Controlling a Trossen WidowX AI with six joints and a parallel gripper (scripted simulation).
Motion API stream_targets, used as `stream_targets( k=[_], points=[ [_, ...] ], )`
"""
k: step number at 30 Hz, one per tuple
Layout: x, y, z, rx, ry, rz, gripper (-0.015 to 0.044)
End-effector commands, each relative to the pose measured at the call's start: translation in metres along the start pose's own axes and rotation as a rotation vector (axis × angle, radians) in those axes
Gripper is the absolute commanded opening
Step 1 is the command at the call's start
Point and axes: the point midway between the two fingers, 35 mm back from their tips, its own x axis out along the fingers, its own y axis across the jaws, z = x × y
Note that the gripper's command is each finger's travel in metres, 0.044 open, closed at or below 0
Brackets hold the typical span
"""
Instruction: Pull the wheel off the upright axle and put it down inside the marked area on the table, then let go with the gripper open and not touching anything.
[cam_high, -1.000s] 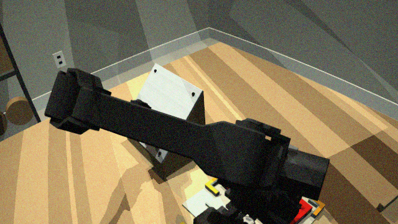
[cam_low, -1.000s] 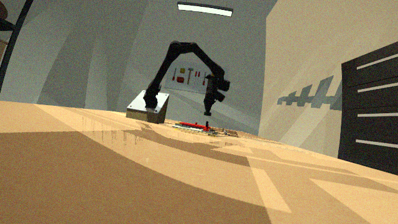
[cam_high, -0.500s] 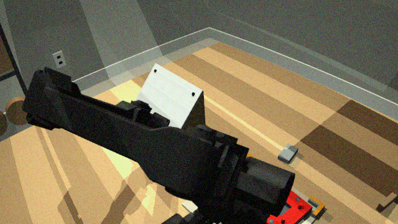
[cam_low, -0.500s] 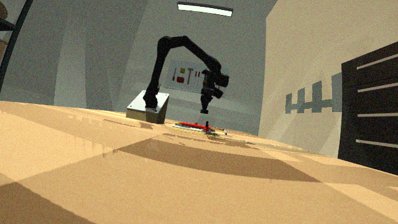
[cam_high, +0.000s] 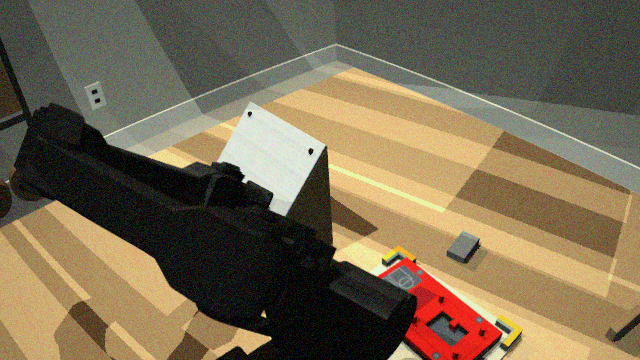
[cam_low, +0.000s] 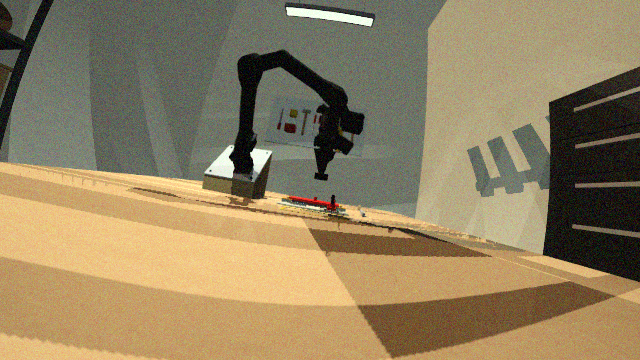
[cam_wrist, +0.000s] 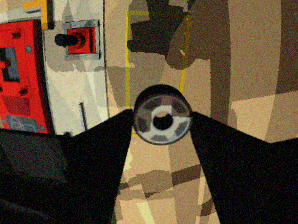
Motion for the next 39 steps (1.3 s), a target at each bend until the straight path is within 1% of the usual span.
stream_targets(
  k=[1, 11, 24, 28, 39],
  points=[
    [0.005, -0.002, -0.002, -0.005, 0.0, -0.004, 0.0],
    [0.031, -0.001, 0.0, -0.005, 0.0, -0.003, 0.0],
    [0.1, -0.003, -0.001, -0.005, 0.0, -0.008, 0.0],
    [0.103, -0.003, -0.002, -0.005, 0.0, -0.009, 0.0],
    [0.098, -0.003, -0.002, 0.001, 0.004, -0.003, 0.0289]
  ],
)
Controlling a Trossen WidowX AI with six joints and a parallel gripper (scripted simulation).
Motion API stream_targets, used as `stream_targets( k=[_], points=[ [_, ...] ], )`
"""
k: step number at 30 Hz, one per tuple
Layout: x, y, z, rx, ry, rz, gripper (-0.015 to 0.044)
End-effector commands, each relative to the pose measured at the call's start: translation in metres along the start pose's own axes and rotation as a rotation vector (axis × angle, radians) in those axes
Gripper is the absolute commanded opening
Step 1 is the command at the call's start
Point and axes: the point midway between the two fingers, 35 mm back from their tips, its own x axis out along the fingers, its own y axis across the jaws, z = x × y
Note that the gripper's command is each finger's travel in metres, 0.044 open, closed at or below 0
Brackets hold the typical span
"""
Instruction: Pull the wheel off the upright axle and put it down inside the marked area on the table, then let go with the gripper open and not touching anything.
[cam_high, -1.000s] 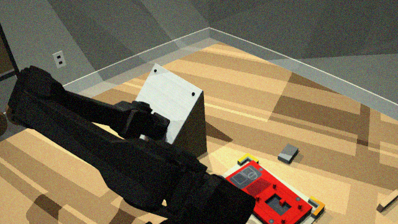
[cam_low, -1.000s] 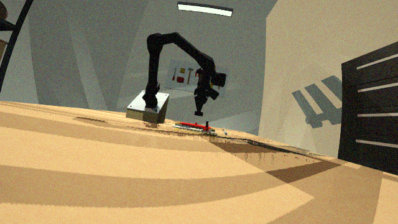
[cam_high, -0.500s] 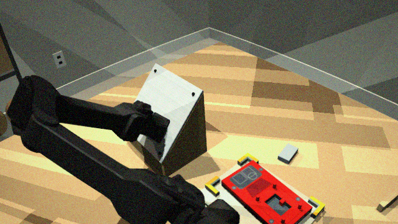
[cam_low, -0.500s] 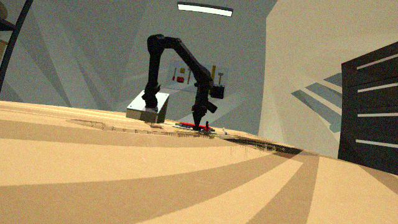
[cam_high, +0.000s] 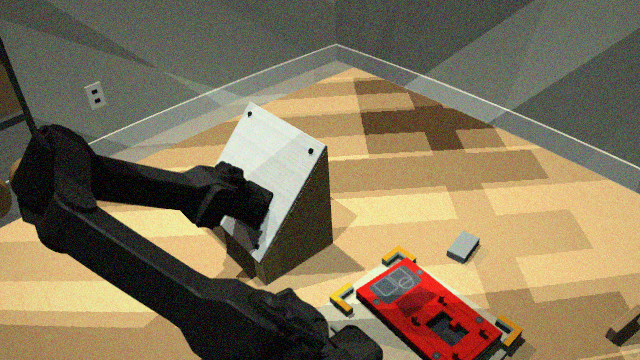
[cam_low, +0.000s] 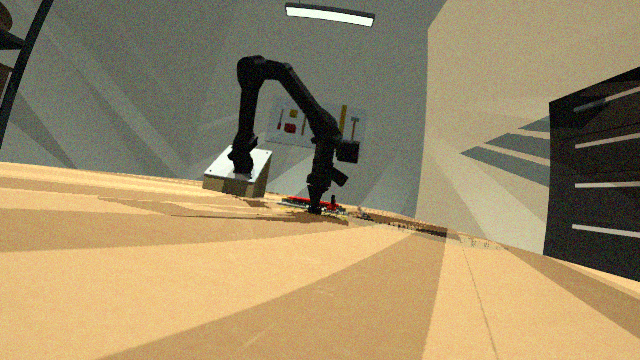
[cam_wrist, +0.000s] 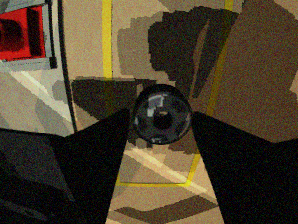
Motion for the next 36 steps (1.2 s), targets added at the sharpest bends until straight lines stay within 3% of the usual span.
stream_targets(
  k=[1, 10, 11, 16, 21, 36],
  points=[
    [-0.006, 0.0, 0.001, 0.003, -0.001, 0.0, 0.03],
    [-0.06, 0.001, 0.0, -0.002, -0.005, -0.003, 0.03],
    [-0.052, 0.004, 0.0, -0.01, -0.005, 0.005, 0.0326],
    [-0.082, 0.027, -0.038, -0.009, -0.003, 0.014, 0.044],
    [-0.105, 0.04, -0.08, -0.006, 0.0, 0.001, 0.044],
    [-0.105, 0.04, -0.082, -0.006, 0.0, 0.001, 0.044]
  ],
)
